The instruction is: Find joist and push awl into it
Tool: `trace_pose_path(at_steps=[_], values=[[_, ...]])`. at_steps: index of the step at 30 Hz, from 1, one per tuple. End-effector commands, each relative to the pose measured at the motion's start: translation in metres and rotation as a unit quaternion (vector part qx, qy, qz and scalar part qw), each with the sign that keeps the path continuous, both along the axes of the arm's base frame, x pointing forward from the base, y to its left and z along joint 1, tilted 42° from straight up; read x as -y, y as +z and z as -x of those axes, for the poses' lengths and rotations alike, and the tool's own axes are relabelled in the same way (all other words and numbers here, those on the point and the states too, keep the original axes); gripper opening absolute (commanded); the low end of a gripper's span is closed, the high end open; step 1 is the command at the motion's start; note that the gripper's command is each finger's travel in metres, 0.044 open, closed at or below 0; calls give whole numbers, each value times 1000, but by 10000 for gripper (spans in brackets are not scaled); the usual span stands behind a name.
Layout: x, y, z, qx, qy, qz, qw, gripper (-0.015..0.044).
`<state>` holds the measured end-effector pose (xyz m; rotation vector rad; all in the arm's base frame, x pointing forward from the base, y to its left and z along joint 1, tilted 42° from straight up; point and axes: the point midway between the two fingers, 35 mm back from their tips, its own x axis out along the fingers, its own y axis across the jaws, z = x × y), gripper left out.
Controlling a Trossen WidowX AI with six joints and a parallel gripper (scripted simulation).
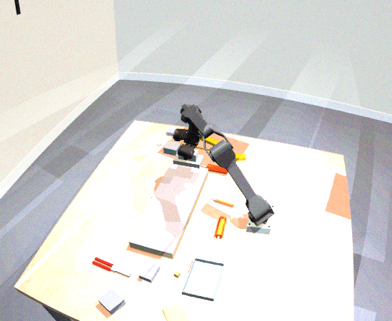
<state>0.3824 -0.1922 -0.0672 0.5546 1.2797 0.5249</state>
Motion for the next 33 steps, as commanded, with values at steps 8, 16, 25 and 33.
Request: trace_pose_path(at_steps=[8, 16, 25, 33], values=[[-9, -12, -3, 4, -3, -1, 1000, 0], [-16, -21, -2, 4, -3, -2, 1000, 0], [-25, -30, -2, 4, -3, -2, 1000, 0], [-33, -39, 0, 4, -3, -2, 1000, 0]])
